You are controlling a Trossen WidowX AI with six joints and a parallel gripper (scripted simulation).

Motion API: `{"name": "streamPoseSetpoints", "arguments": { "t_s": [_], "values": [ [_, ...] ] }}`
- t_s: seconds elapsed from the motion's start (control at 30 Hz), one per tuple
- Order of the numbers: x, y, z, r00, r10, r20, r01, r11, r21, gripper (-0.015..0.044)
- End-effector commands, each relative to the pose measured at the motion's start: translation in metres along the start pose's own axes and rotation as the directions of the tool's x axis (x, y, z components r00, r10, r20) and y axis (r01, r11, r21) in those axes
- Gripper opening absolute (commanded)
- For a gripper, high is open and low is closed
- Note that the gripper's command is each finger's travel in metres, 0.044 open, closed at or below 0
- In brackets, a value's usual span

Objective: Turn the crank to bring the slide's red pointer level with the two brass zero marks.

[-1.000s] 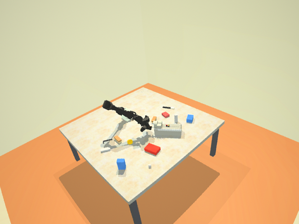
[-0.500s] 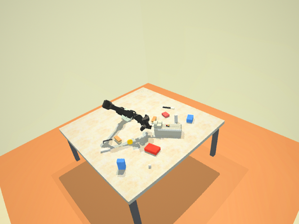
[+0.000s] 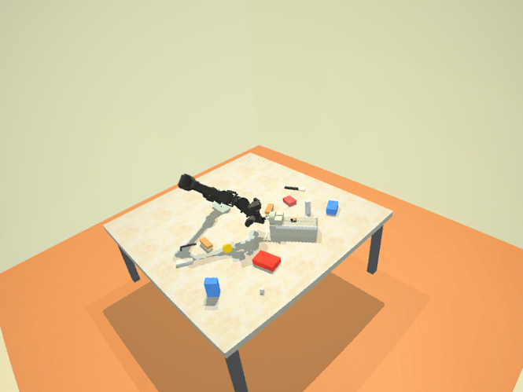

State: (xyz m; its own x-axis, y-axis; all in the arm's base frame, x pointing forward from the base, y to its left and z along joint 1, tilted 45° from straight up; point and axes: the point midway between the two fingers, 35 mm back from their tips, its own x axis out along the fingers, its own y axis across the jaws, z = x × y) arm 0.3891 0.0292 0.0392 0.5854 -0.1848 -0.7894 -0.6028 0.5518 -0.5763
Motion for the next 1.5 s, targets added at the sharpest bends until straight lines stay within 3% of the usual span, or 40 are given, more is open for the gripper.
{"name": "streamPoseSetpoints", "arguments": {
  "t_s": [0.0, 1.47],
  "values": [
    [-0.006, 0.005, 0.006, 1.000, 0.002, 0.009, -0.002, 1.000, -0.007, 0.0000],
    [-0.012, 0.031, 0.011, 1.000, 0.004, 0.009, -0.004, 1.000, -0.006, 0.0000]
  ]
}}
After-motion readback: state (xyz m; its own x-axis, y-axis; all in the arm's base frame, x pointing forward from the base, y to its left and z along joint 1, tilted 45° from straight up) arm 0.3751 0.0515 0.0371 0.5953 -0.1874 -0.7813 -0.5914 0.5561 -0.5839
